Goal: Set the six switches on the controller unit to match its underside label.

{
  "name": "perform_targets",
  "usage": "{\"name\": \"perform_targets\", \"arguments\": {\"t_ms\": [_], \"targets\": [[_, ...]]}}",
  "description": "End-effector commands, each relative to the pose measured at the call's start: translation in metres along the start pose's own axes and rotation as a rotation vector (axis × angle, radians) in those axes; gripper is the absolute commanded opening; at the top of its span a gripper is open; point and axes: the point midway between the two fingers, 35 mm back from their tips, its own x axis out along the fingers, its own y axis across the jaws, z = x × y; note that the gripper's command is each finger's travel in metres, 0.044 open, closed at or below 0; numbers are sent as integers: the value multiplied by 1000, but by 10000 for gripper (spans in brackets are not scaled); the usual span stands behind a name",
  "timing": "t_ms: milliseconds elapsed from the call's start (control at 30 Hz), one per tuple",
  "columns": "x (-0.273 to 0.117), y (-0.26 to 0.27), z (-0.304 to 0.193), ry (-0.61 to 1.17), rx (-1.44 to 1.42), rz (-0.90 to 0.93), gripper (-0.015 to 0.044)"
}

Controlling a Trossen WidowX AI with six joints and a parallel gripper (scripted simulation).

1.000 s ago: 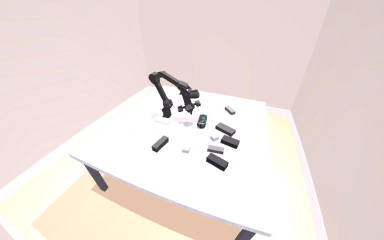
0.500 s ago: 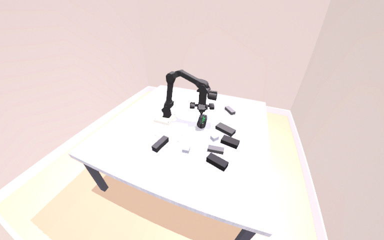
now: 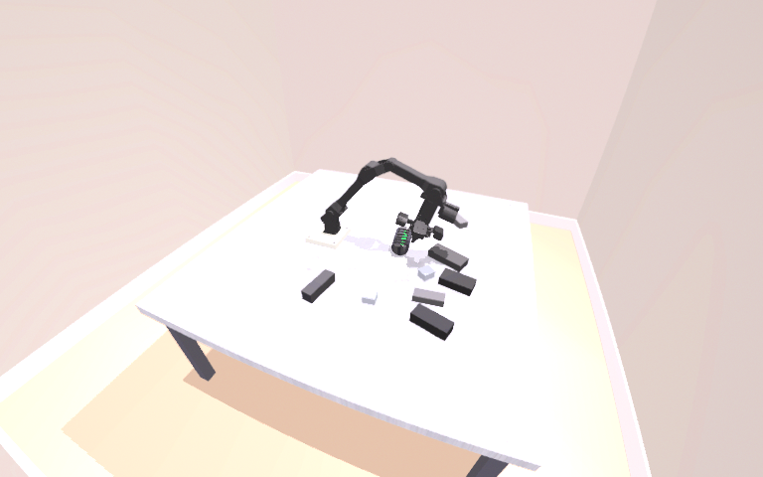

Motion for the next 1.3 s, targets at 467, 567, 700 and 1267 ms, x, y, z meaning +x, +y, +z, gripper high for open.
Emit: {"name": "perform_targets", "arguments": {"t_ms": [467, 567, 700, 1267], "targets": [[-2, 2, 2, 2, 7, -1, 26], [-8, -10, 5, 39, 5, 53, 105], [-14, -32, 9, 95, -2, 151, 210], [-7, -60, 11, 156, -18, 292, 440]]}}
